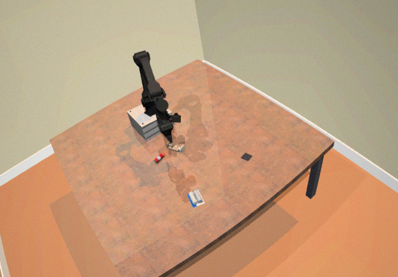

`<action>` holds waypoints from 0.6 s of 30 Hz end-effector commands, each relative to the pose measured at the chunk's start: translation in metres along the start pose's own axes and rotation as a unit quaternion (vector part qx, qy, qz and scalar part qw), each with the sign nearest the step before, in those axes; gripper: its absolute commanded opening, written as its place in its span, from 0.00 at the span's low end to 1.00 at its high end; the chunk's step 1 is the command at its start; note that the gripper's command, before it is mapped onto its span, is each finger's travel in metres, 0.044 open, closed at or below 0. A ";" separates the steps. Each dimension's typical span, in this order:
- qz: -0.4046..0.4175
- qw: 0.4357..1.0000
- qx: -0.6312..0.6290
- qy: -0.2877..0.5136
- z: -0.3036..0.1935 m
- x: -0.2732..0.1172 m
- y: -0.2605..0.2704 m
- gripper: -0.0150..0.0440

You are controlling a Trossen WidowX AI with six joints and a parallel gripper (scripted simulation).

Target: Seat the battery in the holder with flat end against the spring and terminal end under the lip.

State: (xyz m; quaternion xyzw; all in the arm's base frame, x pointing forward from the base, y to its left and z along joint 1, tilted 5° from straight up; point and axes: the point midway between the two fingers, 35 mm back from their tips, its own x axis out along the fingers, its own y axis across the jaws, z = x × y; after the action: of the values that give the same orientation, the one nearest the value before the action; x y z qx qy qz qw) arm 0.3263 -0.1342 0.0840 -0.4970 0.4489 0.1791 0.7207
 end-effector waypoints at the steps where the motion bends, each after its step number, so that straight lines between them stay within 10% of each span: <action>1: 0.158 0.975 -0.159 0.002 -0.047 0.034 0.051 0.64; 18: 0.290 0.913 -0.280 -0.070 -0.082 0.049 0.106 0.64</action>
State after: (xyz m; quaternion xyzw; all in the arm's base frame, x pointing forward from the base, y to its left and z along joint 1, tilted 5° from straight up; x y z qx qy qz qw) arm 0.2379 -0.1678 -0.0243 -0.5099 0.4580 0.5296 0.4998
